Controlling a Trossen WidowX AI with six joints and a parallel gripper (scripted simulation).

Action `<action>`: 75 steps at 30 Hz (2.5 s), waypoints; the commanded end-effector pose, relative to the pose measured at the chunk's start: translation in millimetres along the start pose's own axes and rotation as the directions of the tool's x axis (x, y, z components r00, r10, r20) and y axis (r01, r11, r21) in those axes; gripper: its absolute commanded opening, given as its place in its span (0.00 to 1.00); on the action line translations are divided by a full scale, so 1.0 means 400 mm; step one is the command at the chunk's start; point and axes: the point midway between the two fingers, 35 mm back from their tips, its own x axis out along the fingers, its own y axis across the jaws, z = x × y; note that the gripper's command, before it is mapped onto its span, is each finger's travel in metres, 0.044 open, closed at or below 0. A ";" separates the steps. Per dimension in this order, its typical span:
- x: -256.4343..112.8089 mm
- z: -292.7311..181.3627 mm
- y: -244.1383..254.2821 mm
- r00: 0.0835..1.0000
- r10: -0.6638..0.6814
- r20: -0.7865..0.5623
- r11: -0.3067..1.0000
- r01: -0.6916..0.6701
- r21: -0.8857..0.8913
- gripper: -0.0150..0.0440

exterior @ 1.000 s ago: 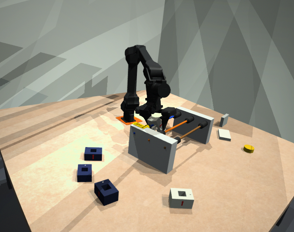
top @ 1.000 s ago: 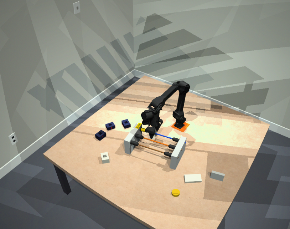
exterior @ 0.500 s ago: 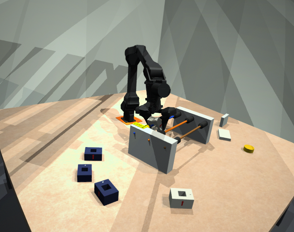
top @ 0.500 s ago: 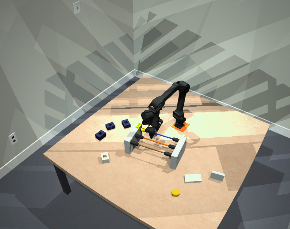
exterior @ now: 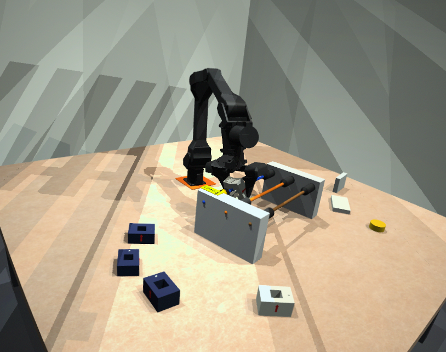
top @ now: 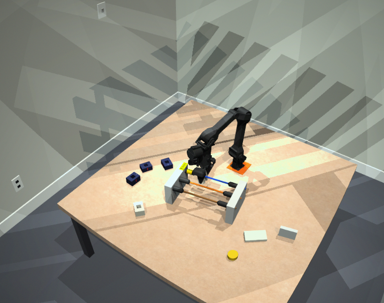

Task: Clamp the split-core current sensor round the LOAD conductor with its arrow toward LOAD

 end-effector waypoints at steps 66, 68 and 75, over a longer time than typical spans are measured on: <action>-0.060 0.015 -0.005 0.978 0.203 0.041 0.979 -0.203 -0.006 1.00; -0.057 0.015 -0.005 0.978 0.203 0.041 0.979 -0.203 -0.006 1.00; -0.032 0.018 0.001 0.978 0.203 0.041 0.979 -0.203 -0.006 1.00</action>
